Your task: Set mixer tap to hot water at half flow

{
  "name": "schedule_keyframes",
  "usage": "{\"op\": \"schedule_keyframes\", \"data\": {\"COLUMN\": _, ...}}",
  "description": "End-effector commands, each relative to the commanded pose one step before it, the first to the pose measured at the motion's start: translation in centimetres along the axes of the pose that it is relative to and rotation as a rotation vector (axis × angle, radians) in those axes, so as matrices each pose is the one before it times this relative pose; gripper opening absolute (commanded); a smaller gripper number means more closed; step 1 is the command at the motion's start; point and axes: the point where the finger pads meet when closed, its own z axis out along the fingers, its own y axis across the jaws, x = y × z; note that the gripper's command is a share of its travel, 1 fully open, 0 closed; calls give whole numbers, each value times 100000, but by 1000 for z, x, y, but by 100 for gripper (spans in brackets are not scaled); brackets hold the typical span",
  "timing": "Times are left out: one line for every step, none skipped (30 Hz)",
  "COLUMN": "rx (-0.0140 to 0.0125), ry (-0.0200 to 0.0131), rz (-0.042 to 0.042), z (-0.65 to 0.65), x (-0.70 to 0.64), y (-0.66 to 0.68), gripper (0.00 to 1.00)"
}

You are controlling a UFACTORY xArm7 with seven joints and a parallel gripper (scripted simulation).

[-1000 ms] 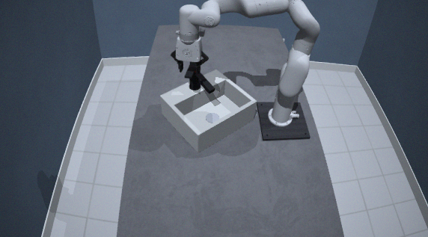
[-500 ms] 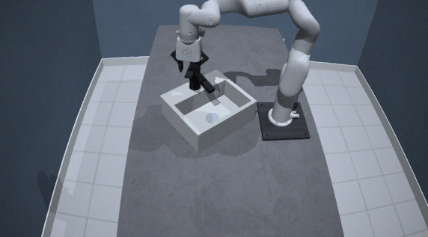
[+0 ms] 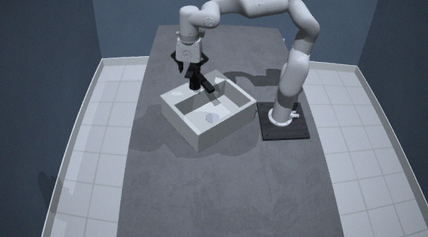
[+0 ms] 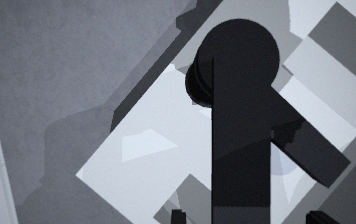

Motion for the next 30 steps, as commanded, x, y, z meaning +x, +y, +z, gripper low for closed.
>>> {"op": "schedule_keyframes", "data": {"rx": 493, "ry": -64, "rz": 1, "z": -40, "x": -18, "y": -99, "gripper": 70}}
{"op": "schedule_keyframes", "data": {"rx": 0, "ry": 0, "rz": 0, "z": 80, "x": 0, "y": 0, "gripper": 70}}
{"op": "schedule_keyframes", "data": {"rx": 0, "ry": 0, "rz": 0, "z": 84, "x": 0, "y": 0, "gripper": 70}}
{"op": "schedule_keyframes", "data": {"rx": 0, "ry": 0, "rz": 0, "z": 89, "x": 0, "y": 0, "gripper": 70}}
{"op": "schedule_keyframes", "data": {"rx": 0, "ry": 0, "rz": 0, "z": 93, "x": 0, "y": 0, "gripper": 70}}
{"op": "schedule_keyframes", "data": {"rx": 0, "ry": 0, "rz": 0, "z": 96, "x": 0, "y": 0, "gripper": 70}}
{"op": "schedule_keyframes", "data": {"rx": 0, "ry": 0, "rz": 0, "z": 99, "x": 0, "y": -1, "gripper": 70}}
{"op": "schedule_keyframes", "data": {"rx": 0, "ry": 0, "rz": 0, "z": 102, "x": 0, "y": 0, "gripper": 70}}
{"op": "schedule_keyframes", "data": {"rx": 0, "ry": 0, "rz": 0, "z": 105, "x": 0, "y": 0, "gripper": 70}}
{"op": "schedule_keyframes", "data": {"rx": 0, "ry": 0, "rz": 0, "z": 106, "x": 0, "y": 0, "gripper": 70}}
{"op": "schedule_keyframes", "data": {"rx": 0, "ry": 0, "rz": 0, "z": 108, "x": 0, "y": 0, "gripper": 70}}
{"op": "schedule_keyframes", "data": {"rx": 0, "ry": 0, "rz": 0, "z": 109, "x": 0, "y": 0, "gripper": 70}}
{"op": "schedule_keyframes", "data": {"rx": 0, "ry": 0, "rz": 0, "z": 109, "x": 0, "y": 0, "gripper": 70}}
{"op": "schedule_keyframes", "data": {"rx": 0, "ry": 0, "rz": 0, "z": 109, "x": 0, "y": 0, "gripper": 70}}
{"op": "schedule_keyframes", "data": {"rx": 0, "ry": 0, "rz": 0, "z": 109, "x": 0, "y": 1, "gripper": 70}}
{"op": "schedule_keyframes", "data": {"rx": 0, "ry": 0, "rz": 0, "z": 0, "x": 0, "y": 0, "gripper": 70}}
{"op": "schedule_keyframes", "data": {"rx": 0, "ry": 0, "rz": 0, "z": 0, "x": 0, "y": 0, "gripper": 70}}
{"op": "schedule_keyframes", "data": {"rx": 0, "ry": 0, "rz": 0, "z": 108, "x": 0, "y": 0, "gripper": 70}}
{"op": "schedule_keyframes", "data": {"rx": 0, "ry": 0, "rz": 0, "z": 106, "x": 0, "y": 0, "gripper": 70}}
{"op": "schedule_keyframes", "data": {"rx": 0, "ry": 0, "rz": 0, "z": 104, "x": 0, "y": 0, "gripper": 70}}
{"op": "schedule_keyframes", "data": {"rx": 0, "ry": 0, "rz": 0, "z": 102, "x": 0, "y": 0, "gripper": 70}}
{"op": "schedule_keyframes", "data": {"rx": 0, "ry": 0, "rz": 0, "z": 99, "x": 0, "y": 1, "gripper": 70}}
{"op": "schedule_keyframes", "data": {"rx": 0, "ry": 0, "rz": 0, "z": 96, "x": 0, "y": 0, "gripper": 70}}
{"op": "schedule_keyframes", "data": {"rx": 0, "ry": 0, "rz": 0, "z": 92, "x": 0, "y": 0, "gripper": 70}}
{"op": "schedule_keyframes", "data": {"rx": 0, "ry": 0, "rz": 0, "z": 88, "x": 0, "y": 0, "gripper": 70}}
{"op": "schedule_keyframes", "data": {"rx": 0, "ry": 0, "rz": 0, "z": 84, "x": 0, "y": 0, "gripper": 70}}
{"op": "schedule_keyframes", "data": {"rx": 0, "ry": 0, "rz": 0, "z": 79, "x": 0, "y": 0, "gripper": 70}}
{"op": "schedule_keyframes", "data": {"rx": 0, "ry": 0, "rz": 0, "z": 74, "x": 0, "y": 0, "gripper": 70}}
{"op": "schedule_keyframes", "data": {"rx": 0, "ry": 0, "rz": 0, "z": 69, "x": 0, "y": 0, "gripper": 70}}
{"op": "schedule_keyframes", "data": {"rx": 0, "ry": 0, "rz": 0, "z": 64, "x": 0, "y": 0, "gripper": 70}}
